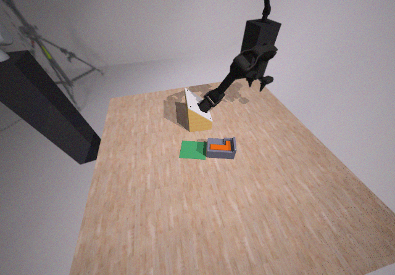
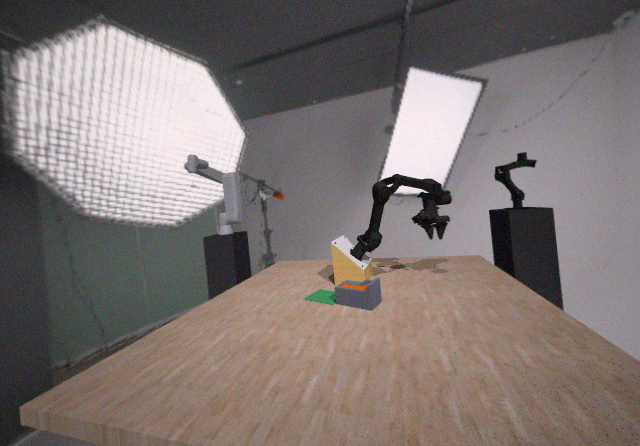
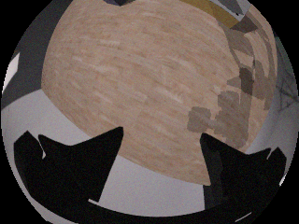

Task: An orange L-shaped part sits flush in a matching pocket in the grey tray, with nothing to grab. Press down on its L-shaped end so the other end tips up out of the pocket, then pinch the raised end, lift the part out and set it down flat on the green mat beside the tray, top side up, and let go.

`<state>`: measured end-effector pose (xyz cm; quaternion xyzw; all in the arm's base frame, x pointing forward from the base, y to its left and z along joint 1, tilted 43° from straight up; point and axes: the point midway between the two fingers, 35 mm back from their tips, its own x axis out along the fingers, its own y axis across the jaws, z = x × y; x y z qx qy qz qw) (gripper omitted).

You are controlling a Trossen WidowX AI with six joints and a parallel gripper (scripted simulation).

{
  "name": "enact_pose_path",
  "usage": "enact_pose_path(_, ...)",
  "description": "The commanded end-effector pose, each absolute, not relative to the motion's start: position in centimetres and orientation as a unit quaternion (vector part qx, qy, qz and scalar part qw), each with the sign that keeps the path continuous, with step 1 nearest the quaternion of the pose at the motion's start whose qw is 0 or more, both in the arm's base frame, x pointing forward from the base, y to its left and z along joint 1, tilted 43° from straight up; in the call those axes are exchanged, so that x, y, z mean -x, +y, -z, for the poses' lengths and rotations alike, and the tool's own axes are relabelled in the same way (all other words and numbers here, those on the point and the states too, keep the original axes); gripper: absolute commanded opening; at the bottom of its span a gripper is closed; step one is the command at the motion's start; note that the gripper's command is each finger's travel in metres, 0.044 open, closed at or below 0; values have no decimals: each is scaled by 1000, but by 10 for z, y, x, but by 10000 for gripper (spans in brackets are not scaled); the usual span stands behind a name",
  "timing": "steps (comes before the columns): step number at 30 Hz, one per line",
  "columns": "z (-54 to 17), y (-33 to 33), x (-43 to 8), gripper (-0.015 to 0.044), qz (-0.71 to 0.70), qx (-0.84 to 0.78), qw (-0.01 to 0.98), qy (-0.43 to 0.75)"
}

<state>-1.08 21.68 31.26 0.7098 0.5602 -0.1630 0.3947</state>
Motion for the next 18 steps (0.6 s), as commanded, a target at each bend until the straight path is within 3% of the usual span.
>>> enact_pose_path(1,-312,217,10,374,169,-712,391,558)
enact_pose_path(8,-290,223,-24,190,313,-779,284,463)
enact_pose_path(18,-246,219,-99,180,537,-824,-18,180)
